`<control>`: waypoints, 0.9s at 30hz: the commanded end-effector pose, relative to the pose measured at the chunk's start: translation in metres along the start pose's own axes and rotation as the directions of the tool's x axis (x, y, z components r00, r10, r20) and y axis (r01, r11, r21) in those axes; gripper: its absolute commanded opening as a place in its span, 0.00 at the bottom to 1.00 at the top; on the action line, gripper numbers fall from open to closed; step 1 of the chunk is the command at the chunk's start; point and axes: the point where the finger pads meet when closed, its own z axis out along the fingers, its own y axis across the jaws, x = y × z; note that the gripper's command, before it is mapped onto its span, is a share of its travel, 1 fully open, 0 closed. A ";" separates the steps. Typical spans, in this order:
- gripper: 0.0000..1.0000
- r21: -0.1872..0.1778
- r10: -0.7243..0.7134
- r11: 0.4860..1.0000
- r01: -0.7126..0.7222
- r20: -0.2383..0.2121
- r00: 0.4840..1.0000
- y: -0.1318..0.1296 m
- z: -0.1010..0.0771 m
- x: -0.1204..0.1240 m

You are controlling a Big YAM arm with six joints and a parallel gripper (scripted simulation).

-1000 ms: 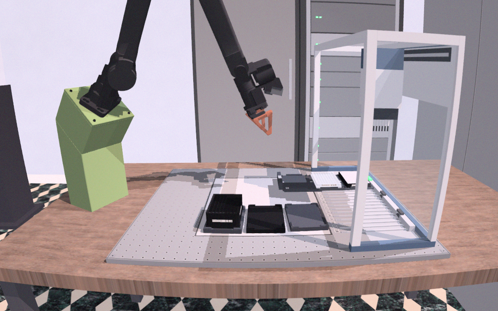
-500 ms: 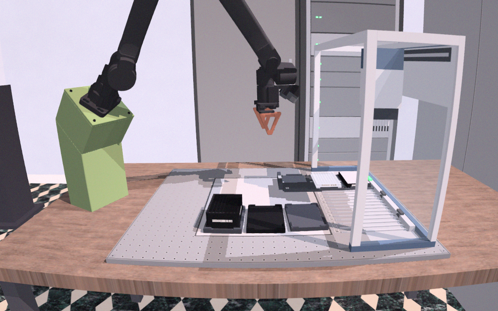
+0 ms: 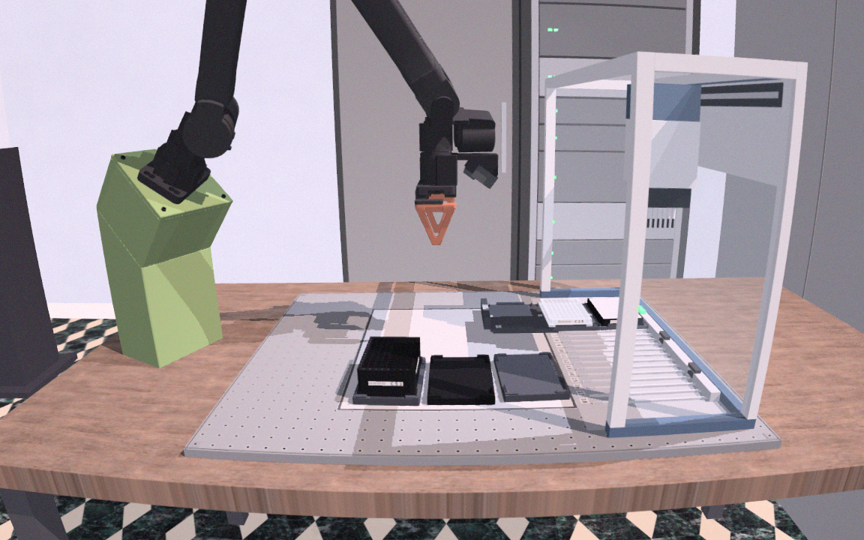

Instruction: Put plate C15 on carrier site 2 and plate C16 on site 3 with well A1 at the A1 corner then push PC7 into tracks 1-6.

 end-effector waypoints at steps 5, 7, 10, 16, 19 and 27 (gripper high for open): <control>1.00 -0.001 -0.006 1.000 0.006 0.039 0.999 -0.038 -0.010 0.008; 1.00 0.000 -0.007 1.000 0.007 0.040 0.999 -0.044 -0.010 0.012; 1.00 0.001 -0.008 1.000 0.008 0.040 0.999 -0.061 -0.009 0.021; 1.00 -0.012 -0.034 0.999 0.034 0.034 0.999 -0.055 -0.011 0.025; 1.00 -0.003 -0.011 1.000 0.011 0.034 0.999 -0.060 -0.009 0.020; 1.00 -0.003 -0.011 1.000 0.011 0.034 0.999 -0.060 -0.009 0.020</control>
